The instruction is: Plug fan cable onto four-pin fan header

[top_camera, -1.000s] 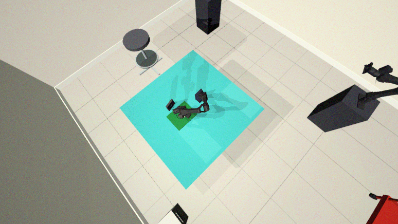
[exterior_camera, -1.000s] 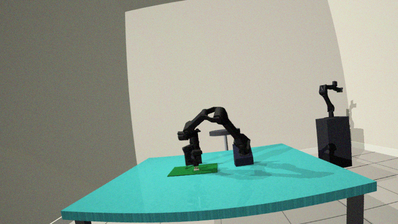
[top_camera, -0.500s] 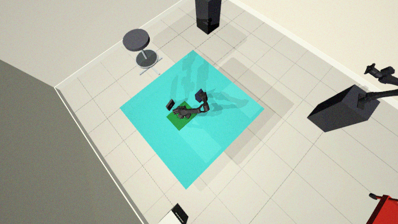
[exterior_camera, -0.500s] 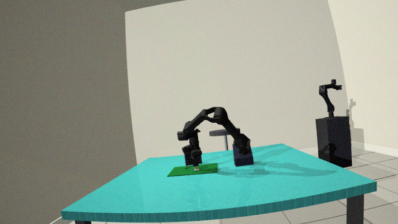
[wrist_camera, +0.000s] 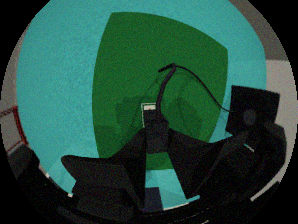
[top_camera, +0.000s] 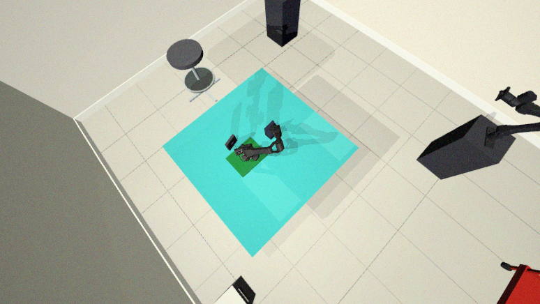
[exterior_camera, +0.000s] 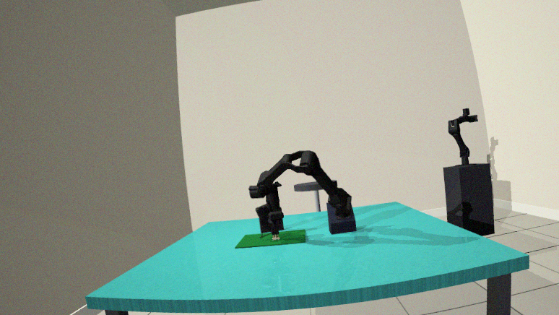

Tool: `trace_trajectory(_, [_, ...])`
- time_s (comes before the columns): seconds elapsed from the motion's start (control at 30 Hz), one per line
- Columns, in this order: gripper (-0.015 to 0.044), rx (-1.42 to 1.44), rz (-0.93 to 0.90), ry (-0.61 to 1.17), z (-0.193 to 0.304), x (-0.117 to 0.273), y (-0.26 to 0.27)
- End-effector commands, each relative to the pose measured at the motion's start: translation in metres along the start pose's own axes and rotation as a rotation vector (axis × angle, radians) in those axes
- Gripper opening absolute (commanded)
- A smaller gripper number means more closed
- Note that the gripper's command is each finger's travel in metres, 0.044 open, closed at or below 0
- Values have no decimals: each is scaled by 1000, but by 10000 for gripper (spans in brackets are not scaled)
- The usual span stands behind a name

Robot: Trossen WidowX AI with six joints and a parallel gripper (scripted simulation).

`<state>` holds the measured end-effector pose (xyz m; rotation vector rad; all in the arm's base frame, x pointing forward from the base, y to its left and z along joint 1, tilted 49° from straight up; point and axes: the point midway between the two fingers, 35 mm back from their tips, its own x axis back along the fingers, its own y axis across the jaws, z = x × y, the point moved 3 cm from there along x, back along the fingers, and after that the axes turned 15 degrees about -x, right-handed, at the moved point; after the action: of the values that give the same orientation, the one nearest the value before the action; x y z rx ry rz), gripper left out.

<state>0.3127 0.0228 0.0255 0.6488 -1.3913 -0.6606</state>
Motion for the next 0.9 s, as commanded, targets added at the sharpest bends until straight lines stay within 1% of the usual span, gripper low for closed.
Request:
trace_trajectory(0.0, [0, -4, -4, -1, 0, -1, 0])
trace_trajectory(0.87, [0, -3, -4, -1, 0, -11, 0])
